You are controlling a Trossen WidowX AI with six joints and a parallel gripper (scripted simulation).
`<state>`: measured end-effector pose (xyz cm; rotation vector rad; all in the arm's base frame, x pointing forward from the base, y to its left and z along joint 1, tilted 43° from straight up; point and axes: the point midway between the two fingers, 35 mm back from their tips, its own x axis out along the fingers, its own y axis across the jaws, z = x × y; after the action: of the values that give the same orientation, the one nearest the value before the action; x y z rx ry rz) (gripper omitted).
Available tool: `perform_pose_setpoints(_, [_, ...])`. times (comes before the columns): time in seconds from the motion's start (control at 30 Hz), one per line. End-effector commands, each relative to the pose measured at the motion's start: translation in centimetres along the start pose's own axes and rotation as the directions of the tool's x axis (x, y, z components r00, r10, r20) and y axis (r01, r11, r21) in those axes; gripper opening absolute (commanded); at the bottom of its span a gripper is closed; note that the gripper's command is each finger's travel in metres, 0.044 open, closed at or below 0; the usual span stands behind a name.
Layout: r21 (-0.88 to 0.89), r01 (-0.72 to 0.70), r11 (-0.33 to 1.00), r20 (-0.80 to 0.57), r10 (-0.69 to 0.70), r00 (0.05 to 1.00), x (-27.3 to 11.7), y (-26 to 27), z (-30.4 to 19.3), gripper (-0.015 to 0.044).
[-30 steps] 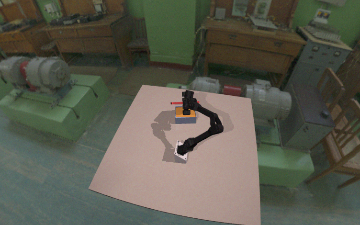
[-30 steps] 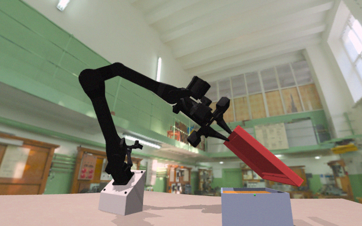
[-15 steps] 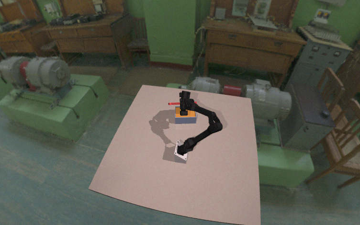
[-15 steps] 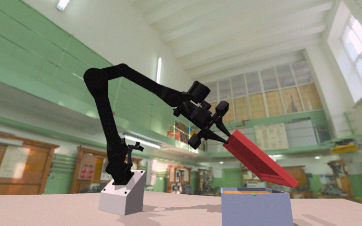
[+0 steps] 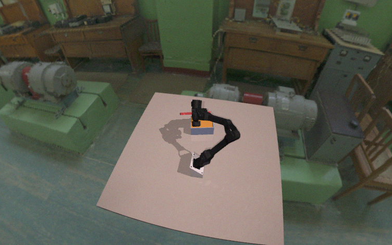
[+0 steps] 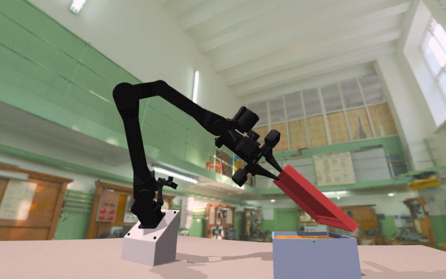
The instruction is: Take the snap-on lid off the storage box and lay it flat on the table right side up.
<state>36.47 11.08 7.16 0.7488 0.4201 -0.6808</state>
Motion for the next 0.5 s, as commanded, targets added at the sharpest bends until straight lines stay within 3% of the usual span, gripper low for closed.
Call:
perform_pose_setpoints(0.0, [0.011,-0.012,1.0,0.002,0.012,1.0,-0.3,0.3,-0.9,0.0])
perform_pose_setpoints(0.47, [0.013,-0.012,1.0,0.001,0.012,1.0,-0.5,0.1,-3.7,0.0])
